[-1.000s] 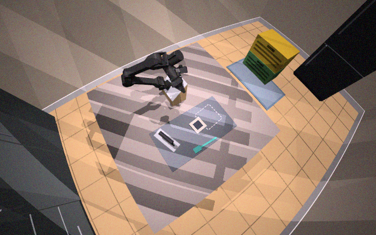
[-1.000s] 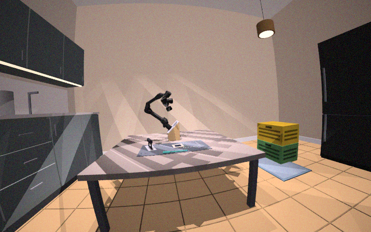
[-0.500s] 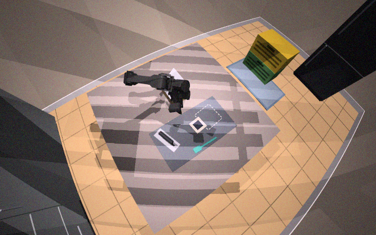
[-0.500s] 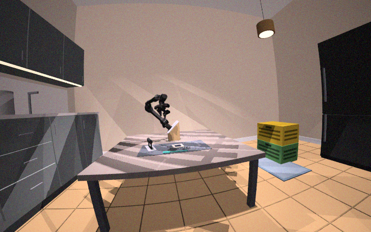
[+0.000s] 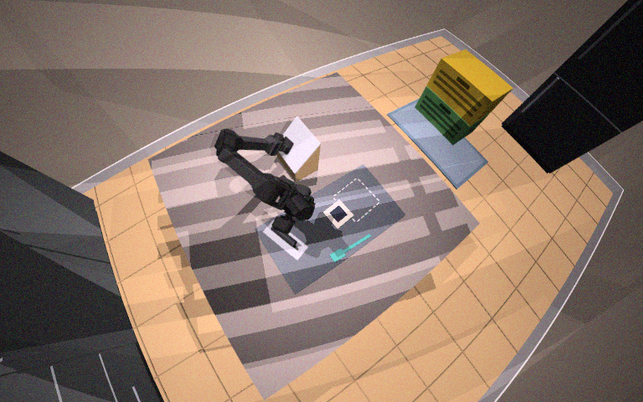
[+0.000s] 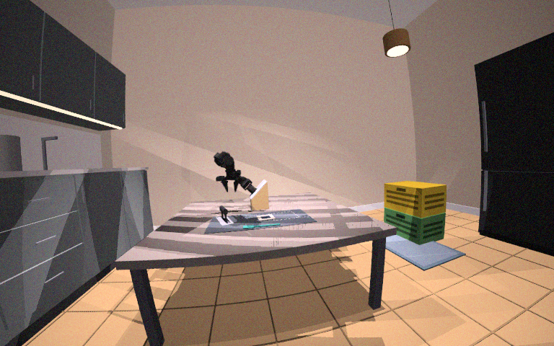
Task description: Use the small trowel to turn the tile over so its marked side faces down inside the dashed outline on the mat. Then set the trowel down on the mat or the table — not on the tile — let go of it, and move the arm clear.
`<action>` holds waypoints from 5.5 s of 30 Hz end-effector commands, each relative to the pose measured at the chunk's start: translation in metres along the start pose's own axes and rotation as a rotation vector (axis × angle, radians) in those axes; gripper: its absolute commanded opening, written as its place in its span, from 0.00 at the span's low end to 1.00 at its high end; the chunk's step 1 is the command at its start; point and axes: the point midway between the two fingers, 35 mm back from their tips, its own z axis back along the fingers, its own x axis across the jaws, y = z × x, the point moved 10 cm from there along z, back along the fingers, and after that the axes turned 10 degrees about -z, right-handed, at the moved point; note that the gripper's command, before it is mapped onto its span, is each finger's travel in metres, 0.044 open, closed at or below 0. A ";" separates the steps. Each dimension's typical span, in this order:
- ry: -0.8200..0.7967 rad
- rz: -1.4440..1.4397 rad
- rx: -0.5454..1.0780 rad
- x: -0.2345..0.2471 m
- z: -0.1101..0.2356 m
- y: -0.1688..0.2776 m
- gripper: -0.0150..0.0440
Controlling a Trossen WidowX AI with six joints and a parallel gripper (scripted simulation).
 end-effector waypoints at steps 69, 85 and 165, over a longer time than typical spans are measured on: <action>-0.053 -0.239 0.196 -0.056 -0.119 0.029 0.47; -0.011 -0.662 0.206 -0.056 -0.119 0.029 0.47; 0.048 -1.197 0.210 -0.059 -0.075 0.023 0.71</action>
